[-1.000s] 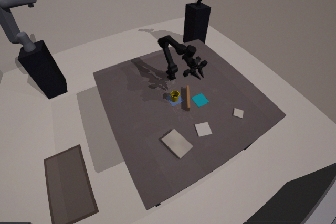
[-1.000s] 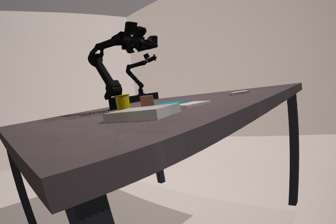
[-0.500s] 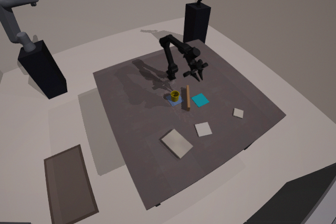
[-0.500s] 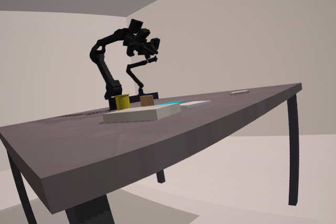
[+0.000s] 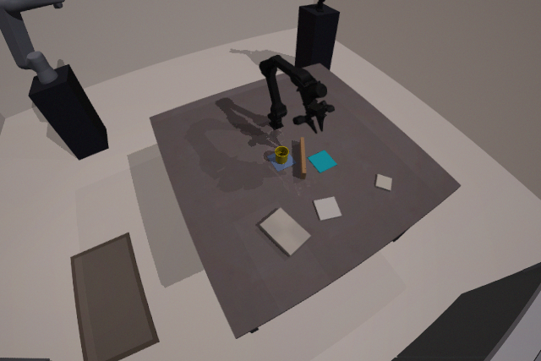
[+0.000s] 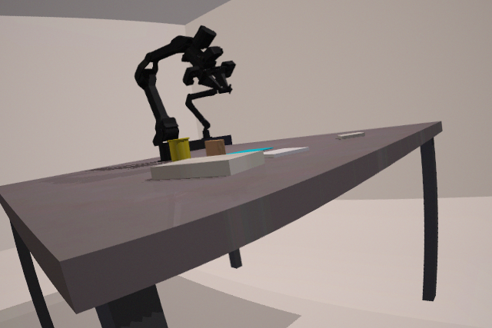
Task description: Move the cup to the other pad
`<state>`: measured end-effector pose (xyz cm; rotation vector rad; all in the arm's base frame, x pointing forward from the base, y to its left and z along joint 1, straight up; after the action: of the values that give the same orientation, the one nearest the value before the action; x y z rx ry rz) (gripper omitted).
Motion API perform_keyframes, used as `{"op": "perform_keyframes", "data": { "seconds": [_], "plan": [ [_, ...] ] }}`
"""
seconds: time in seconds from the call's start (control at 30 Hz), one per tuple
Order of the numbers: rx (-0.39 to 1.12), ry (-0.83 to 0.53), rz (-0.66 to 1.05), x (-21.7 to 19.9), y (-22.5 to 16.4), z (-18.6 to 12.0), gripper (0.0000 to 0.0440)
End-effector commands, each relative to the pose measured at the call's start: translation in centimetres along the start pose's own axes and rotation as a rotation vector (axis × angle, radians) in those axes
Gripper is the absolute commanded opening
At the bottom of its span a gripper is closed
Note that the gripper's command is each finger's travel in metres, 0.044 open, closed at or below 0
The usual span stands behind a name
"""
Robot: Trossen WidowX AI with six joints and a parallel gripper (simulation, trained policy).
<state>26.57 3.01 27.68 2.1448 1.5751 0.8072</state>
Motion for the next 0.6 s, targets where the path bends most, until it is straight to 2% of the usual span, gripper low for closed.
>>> {"op": "perform_keyframes", "data": {
  "seconds": [0.0,0.57],
  "plan": [
    [0.035,-0.023,0.002,-0.1,0.0,0.1,0.0125],
    [0.286,-0.156,-0.029,-1.7,-1.0,0.6,0.0118]
  ]
}}
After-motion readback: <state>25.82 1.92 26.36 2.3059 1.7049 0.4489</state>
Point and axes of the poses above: the point midway between the two fingers, 35 mm back from their tips, its own z axis out along the fingers, its own x axis across the jaws, y = z × x, the point moved 5 cm from there along -z, back along the fingers, and after that the axes turned 9 degrees about z, right-handed, at the moved point
